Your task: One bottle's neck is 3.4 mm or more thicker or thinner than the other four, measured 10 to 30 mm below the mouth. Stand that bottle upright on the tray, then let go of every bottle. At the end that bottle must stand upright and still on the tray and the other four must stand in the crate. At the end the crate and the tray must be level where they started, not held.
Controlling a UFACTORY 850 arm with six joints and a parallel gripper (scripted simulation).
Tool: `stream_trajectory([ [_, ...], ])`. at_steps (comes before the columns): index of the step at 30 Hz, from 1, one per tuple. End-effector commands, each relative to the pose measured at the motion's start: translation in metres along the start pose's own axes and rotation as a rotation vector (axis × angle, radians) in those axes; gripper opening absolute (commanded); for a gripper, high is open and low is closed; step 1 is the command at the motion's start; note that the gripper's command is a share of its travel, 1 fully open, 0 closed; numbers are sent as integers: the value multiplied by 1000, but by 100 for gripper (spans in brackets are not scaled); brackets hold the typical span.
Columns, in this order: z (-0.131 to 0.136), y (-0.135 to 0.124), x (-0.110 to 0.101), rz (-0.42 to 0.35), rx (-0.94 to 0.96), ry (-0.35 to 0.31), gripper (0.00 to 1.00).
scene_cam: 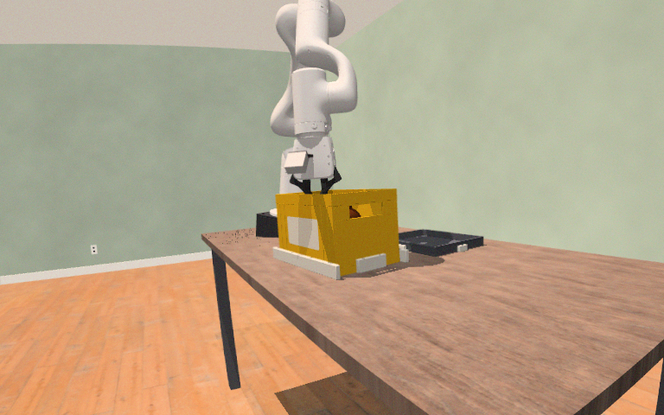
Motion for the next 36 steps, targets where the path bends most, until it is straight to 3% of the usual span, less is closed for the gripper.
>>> stream_trajectory([
  [1, 0, 1, -1, 2, 0, 1, 0],
  [3, 0, 1, -1, 2, 0, 1, 0],
  [4, 0, 1, -1, 2, 0, 1, 65],
  [36, 0, 1, -1, 2, 0, 1, 65],
])
Point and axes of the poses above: the point where the finger pads meet when closed, its own x axis out along the fingers, its own z axis across the jaws, y = z × x, the point moved 6 cm from there along -x, back along the fingers, and after that the axes turned 11 degrees about x, right-handed, at the moved point
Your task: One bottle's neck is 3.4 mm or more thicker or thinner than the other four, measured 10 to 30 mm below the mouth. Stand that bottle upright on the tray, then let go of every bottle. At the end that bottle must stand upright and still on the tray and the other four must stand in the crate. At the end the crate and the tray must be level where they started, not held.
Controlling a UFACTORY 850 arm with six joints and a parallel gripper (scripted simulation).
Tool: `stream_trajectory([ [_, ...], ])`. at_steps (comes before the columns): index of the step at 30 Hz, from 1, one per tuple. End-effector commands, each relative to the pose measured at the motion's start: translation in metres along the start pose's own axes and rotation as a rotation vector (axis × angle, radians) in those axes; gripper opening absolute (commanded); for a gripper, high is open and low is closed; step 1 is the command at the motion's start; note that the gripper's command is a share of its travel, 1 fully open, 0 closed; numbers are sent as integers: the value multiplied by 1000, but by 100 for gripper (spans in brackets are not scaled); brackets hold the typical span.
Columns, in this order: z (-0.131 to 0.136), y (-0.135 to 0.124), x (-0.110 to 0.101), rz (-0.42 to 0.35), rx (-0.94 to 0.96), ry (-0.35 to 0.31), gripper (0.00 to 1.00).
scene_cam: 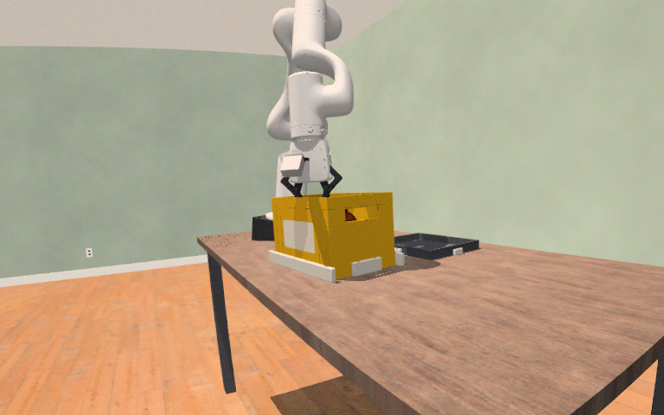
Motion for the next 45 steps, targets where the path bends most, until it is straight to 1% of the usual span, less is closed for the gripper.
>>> stream_trajectory([
  [1, 0, 1, -1, 2, 0, 1, 65],
  [7, 0, 1, -2, 2, 0, 1, 65],
  [14, 0, 1, -13, 2, 0, 1, 65],
  [16, 0, 1, -13, 2, 0, 1, 65],
  [31, 0, 1, -62, 2, 0, 1, 65],
  [33, 0, 1, -62, 2, 0, 1, 65],
  [39, 0, 1, -78, 2, 0, 1, 65],
  [45, 0, 1, -85, 2, 0, 1, 65],
])
Point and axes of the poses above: the point where the finger pads meet when closed, its own x axis out along the fingers, its own z axis across the jaws, y = z × x, the point moved 6 cm from there along -x, back along the fingers, and after that the axes turned 11 degrees about x, right-handed, at the moved point
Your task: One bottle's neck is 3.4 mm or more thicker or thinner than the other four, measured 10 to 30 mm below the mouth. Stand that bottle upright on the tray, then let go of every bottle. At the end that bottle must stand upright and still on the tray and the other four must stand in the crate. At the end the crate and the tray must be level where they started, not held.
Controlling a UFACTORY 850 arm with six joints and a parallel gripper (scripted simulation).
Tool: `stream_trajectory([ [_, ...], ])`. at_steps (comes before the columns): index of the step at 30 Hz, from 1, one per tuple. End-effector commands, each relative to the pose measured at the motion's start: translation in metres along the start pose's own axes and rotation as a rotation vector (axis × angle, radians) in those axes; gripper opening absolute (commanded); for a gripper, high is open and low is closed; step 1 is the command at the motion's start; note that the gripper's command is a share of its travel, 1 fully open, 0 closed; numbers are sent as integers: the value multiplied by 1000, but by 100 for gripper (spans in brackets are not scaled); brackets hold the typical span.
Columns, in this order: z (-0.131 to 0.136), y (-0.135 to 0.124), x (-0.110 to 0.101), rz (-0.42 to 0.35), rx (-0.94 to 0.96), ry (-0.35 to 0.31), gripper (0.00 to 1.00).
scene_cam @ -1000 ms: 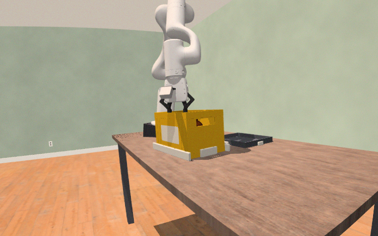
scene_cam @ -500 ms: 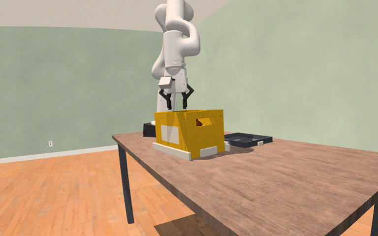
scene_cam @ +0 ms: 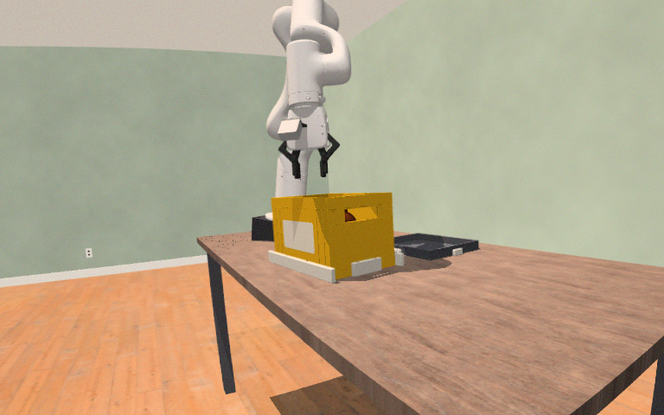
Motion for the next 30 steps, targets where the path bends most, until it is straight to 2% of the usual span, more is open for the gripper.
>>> stream_trajectory([
  [1, 0, 1, -5, 2, 0, 1, 65],
  [7, 0, 1, -6, 2, 0, 1, 65],
  [8, 0, 1, -6, 2, 0, 1, 0],
  [30, 0, 1, -6, 2, 0, 1, 0],
])
Point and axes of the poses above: the point where the finger pads meet when closed, its own x axis out along the fingers, its own z axis across the jaws, y = z × x, the point moved 6 cm from there along -x, back along the fingers, and after that the axes turned 11 degrees about x, right-handed, at the moved point
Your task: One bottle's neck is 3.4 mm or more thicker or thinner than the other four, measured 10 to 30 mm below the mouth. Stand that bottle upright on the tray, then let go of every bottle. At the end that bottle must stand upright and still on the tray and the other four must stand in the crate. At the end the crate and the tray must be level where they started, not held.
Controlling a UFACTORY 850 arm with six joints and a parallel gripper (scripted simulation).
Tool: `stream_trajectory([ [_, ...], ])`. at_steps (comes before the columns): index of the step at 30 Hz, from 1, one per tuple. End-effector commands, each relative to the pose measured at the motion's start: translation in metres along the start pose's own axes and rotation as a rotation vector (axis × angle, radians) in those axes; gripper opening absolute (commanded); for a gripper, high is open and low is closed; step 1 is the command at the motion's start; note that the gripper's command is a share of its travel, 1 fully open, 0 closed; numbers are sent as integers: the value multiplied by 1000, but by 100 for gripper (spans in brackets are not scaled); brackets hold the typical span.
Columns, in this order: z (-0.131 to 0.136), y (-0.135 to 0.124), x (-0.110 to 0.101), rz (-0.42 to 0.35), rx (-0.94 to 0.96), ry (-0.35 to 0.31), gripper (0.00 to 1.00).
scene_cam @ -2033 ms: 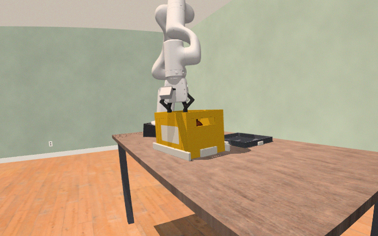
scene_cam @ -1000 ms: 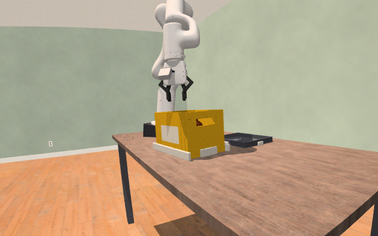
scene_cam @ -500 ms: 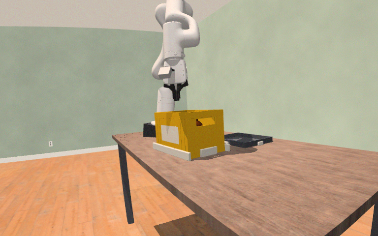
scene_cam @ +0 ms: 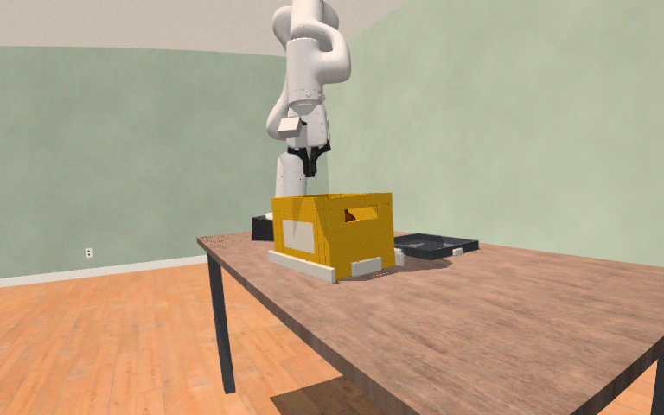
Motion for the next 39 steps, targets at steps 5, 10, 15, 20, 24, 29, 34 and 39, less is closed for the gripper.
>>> stream_trajectory([
  [5, 0, 1, -1, 2, 0, 1, 0],
  [10, 0, 1, -1, 2, 0, 1, 0],
  [15, -22, -29, -1, 2, 0, 1, 0],
  [20, -42, -64, -1, 2, 0, 1, 0],
  [24, -49, -76, -1, 2, 0, 1, 0],
  [29, -49, -76, -1, 2, 0, 1, 65],
  [34, -49, -76, -1, 2, 0, 1, 65],
  [39, -49, -76, -1, 2, 0, 1, 65],
])
Point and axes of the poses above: the point where the finger pads meet when closed, its own x axis out along the fingers, its own z axis across the jaws, y = z × x, the point moved 6 cm from there along -x, back along the fingers, and after that the axes turned 11 degrees about x, right-handed, at the moved point
